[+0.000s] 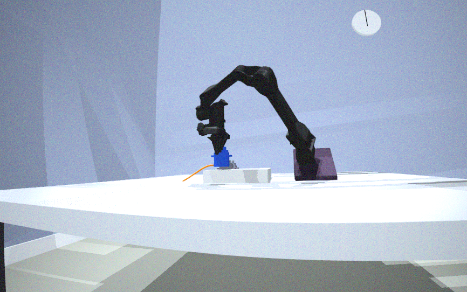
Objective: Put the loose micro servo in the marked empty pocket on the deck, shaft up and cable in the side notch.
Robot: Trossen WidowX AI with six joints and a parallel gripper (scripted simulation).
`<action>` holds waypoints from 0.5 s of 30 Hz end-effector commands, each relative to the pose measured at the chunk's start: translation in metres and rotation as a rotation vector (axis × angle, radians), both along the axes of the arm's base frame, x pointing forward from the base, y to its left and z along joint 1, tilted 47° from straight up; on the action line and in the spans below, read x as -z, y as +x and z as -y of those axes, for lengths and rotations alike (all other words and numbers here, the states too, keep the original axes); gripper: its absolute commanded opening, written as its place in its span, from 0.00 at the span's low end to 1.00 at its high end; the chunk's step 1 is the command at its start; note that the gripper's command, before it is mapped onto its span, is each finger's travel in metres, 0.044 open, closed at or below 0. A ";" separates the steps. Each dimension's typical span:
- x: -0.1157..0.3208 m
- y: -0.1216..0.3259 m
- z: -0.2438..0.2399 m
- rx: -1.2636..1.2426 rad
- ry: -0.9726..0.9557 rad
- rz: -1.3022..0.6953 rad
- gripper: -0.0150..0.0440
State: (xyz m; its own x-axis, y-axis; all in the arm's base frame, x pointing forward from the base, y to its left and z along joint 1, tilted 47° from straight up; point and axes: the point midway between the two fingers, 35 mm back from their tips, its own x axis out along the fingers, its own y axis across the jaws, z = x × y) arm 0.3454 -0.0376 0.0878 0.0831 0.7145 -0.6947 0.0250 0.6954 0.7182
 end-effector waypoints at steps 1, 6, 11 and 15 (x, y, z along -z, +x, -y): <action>0.002 0.000 -0.003 0.004 0.004 -0.001 0.25; 0.002 0.000 -0.003 0.004 0.004 -0.001 0.25; 0.003 0.000 -0.004 0.004 0.004 -0.001 0.25; 0.005 0.000 -0.006 0.004 0.004 -0.001 0.25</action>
